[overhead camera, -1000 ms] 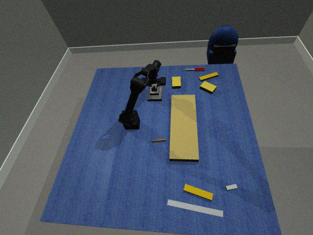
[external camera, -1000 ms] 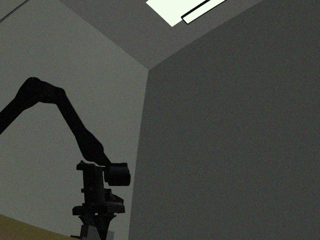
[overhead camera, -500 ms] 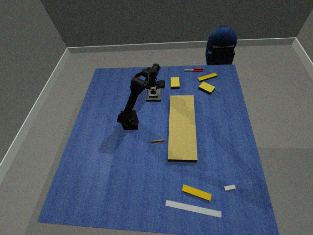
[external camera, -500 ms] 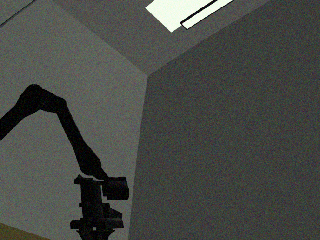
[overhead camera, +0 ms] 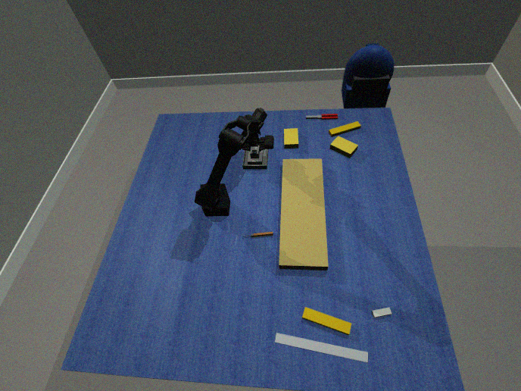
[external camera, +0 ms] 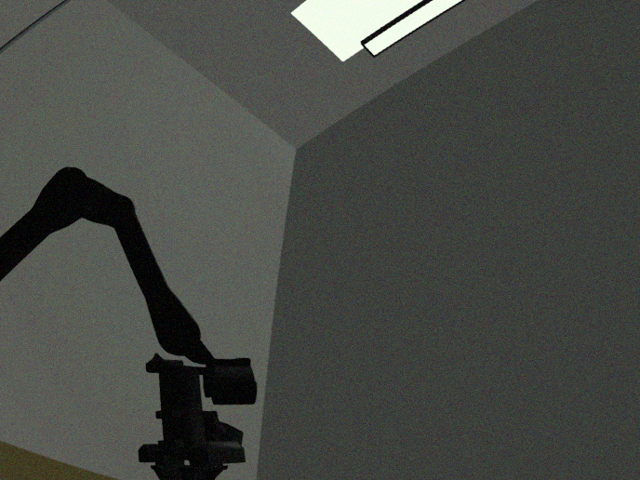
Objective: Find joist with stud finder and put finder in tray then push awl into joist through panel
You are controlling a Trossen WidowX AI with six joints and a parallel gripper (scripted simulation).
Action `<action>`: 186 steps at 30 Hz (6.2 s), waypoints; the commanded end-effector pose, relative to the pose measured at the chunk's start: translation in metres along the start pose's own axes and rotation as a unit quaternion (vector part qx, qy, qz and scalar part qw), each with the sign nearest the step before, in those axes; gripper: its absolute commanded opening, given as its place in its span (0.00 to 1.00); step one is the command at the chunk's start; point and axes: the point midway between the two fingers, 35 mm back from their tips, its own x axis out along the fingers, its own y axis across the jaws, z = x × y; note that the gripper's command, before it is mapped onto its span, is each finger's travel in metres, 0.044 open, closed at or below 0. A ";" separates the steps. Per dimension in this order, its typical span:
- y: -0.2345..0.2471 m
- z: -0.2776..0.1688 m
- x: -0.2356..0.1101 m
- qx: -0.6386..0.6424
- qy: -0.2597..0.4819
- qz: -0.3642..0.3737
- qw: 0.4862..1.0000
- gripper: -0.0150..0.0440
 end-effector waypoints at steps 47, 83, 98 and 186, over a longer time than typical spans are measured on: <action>-0.119 -0.320 -0.137 0.535 0.079 -0.049 0.840 1.00; -0.093 -0.412 -0.134 0.652 0.139 -0.078 0.741 1.00; -0.093 -0.420 -0.111 0.652 0.139 -0.078 0.741 1.00; -0.149 -0.351 -0.171 0.657 -0.103 -0.140 0.733 0.25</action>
